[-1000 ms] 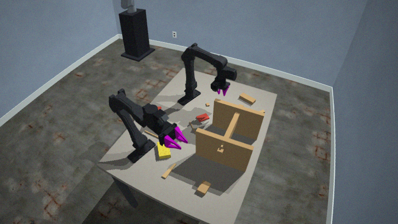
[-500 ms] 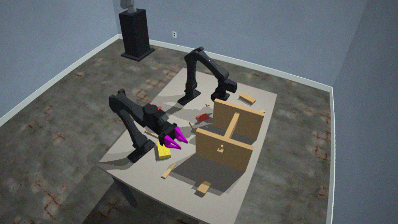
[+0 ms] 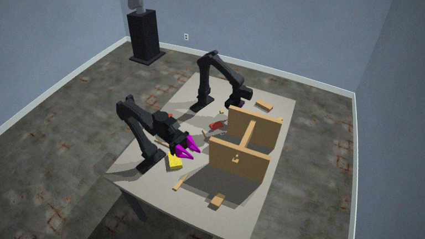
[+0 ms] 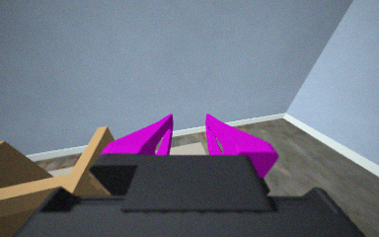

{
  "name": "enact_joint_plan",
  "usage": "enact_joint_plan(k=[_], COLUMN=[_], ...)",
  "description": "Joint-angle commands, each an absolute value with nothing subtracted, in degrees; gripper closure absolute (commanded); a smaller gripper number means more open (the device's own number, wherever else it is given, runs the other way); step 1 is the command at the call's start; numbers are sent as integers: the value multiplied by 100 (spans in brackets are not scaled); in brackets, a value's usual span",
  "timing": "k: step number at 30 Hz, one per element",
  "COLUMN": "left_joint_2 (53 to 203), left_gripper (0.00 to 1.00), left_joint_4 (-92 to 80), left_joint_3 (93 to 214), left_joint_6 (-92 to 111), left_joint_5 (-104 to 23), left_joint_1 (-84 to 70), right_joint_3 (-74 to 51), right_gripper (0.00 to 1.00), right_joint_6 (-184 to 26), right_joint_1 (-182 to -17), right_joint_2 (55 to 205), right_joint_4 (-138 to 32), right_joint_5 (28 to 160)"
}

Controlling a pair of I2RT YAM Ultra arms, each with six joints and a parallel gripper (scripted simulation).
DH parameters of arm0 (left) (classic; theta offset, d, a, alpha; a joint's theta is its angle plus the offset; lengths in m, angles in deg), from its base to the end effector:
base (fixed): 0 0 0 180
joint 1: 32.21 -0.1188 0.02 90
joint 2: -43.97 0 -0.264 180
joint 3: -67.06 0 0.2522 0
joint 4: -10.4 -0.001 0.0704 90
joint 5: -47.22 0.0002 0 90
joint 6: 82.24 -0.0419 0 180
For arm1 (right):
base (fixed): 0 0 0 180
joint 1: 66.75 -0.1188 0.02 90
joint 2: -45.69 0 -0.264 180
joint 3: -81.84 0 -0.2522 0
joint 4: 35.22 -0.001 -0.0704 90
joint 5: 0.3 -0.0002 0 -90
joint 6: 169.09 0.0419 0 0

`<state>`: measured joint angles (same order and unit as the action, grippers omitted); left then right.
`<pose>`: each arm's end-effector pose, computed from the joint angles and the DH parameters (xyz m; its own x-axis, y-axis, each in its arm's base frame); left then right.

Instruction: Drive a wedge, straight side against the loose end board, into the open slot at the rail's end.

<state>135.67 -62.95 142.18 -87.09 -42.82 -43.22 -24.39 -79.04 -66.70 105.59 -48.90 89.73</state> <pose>0.2643 0.0525 0.1984 -0.1073 0.9942 0.0008 0.9942 0.1073 0.0012 0.2447 0.0008 0.4078 0.0033 0.0009 -1.0000 0.0003 1.0000 0.0009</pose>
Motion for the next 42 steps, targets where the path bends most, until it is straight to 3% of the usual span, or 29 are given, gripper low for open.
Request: enact_joint_plan(k=[1,42], left_joint_2=[13512,14078], left_gripper=[58,58], left_joint_4=[-6372,-5022], left_joint_3=[14354,13380], left_joint_6=[-8746,-8724], left_joint_5=[-4203,-4208], left_joint_1=[-4364,-4355], right_joint_3=[-2221,-2221], right_gripper=[59,59], right_joint_6=[-7930,-7930], right_joint_1=[-6736,-6736], right_joint_2=[10564,10564], right_joint_4=[-4947,-4947], right_joint_5=[8935,8935])
